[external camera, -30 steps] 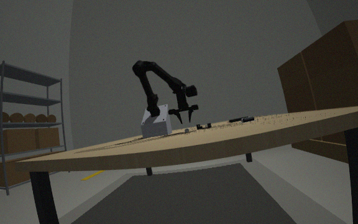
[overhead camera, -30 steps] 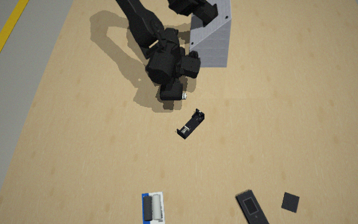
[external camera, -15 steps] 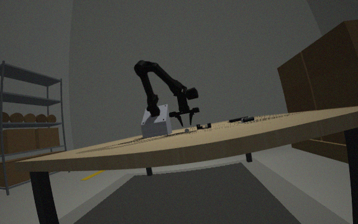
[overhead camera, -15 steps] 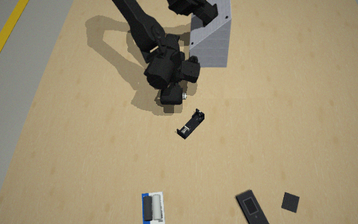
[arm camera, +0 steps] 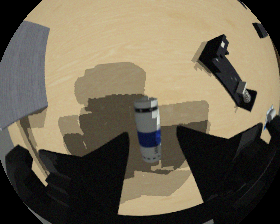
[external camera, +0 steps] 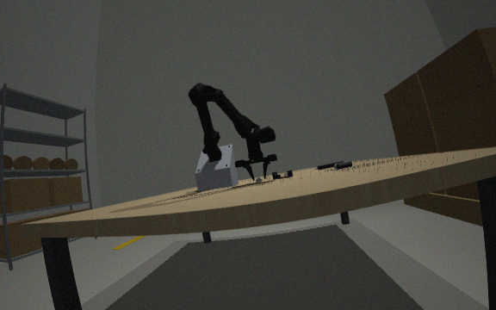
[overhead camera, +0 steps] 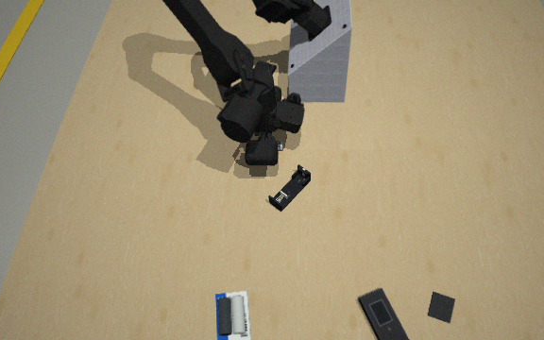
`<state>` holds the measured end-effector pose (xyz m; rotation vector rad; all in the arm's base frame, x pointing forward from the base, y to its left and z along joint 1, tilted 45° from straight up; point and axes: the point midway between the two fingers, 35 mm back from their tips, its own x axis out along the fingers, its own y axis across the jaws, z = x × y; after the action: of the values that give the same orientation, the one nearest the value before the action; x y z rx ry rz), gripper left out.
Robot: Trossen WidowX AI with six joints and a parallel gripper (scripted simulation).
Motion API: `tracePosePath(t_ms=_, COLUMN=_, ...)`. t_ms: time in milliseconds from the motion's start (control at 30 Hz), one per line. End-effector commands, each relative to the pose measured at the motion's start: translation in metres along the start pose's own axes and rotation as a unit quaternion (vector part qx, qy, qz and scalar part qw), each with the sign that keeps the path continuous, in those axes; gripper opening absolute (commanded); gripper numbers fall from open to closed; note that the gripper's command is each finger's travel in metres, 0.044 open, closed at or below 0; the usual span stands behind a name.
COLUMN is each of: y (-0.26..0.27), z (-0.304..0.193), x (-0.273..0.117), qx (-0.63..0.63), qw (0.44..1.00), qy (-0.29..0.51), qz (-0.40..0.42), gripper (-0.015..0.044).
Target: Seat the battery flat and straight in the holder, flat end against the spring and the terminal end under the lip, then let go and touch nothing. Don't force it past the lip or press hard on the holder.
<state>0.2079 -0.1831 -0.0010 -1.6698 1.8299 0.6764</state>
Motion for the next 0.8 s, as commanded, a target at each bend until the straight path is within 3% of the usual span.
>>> tracePosePath(t_ms=0, y=0.003, z=0.002, x=0.007, qx=-0.005, qw=1.0, qy=-0.002, qz=0.002, gripper=0.023)
tracePosePath(t_ms=67, y=0.003, z=0.002, x=0.008, qx=-0.005, qw=1.0, qy=-0.002, qz=0.002, gripper=0.023)
tracePosePath(t_ms=233, y=0.003, z=0.002, x=0.008, qx=-0.005, qw=1.0, qy=-0.002, qz=0.002, gripper=0.0098)
tracePosePath(t_ms=600, y=0.003, z=0.002, x=0.007, qx=-0.005, qw=1.0, qy=-0.002, qz=0.002, gripper=0.0068)
tracePosePath(t_ms=767, y=0.002, z=0.003, x=-0.023, qx=-0.005, qw=1.0, qy=-0.004, qz=0.002, gripper=0.0068)
